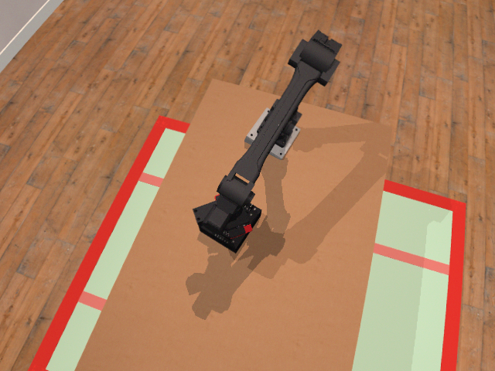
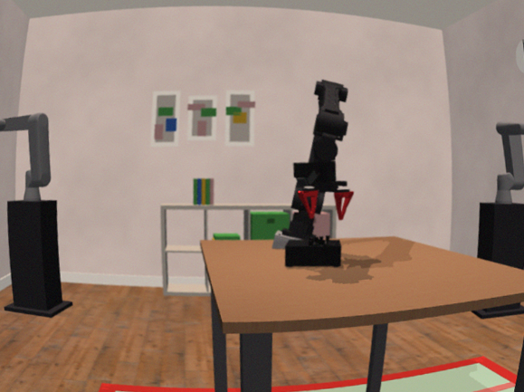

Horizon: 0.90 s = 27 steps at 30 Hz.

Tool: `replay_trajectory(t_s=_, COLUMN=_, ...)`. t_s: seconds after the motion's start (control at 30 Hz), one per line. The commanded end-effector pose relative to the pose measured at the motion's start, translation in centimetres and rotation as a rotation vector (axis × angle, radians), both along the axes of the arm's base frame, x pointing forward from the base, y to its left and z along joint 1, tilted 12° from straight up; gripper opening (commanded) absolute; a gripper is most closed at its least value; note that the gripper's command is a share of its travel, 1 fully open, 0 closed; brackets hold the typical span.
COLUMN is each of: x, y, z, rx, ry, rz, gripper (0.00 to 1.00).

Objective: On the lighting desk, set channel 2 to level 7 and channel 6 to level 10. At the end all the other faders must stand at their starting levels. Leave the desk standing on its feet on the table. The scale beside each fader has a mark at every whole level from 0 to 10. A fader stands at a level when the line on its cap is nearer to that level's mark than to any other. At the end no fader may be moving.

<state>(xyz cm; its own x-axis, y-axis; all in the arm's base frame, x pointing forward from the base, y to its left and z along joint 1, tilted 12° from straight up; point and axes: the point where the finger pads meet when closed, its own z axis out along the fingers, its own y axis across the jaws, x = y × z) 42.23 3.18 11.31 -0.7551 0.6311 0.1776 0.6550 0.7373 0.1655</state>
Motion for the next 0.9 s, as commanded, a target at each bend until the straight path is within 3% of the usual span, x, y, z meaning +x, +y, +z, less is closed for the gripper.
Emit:
replay_trajectory(t_s=0.0, x=1.5, y=0.8, z=-0.6, rx=-0.017, ry=0.036, rz=-0.276, gripper=1.00)
replay_trajectory(t_s=0.17, x=2.0, y=1.6, z=-1.7, rx=-0.018, ry=0.085, rz=-0.500, gripper=1.00)
replay_trajectory(t_s=0.23, x=2.2, y=1.8, z=-0.4, rx=-0.012, ry=0.091, rz=-0.591, gripper=1.00)
replay_trajectory(t_s=0.37, x=2.3, y=1.9, z=-0.6, rx=-0.014, ry=0.127, rz=-0.771, gripper=1.00)
replay_trajectory(t_s=0.43, x=2.3, y=1.9, z=-0.6, rx=-0.014, ry=0.127, rz=-0.771, gripper=1.00)
replay_trajectory(t_s=0.47, x=2.3, y=2.0, z=-0.6, rx=-0.017, ry=0.136, rz=-0.890, gripper=1.00)
replay_trajectory(t_s=0.5, x=2.3, y=2.0, z=-0.6, rx=-0.018, ry=0.136, rz=-0.916, gripper=1.00)
replay_trajectory(t_s=0.53, x=2.3, y=2.0, z=-0.6, rx=-0.018, ry=0.136, rz=-0.916, gripper=0.00)
replay_trajectory(t_s=0.87, x=2.9, y=1.4, z=-0.6, rx=-0.016, ry=0.138, rz=-0.930, gripper=0.00)
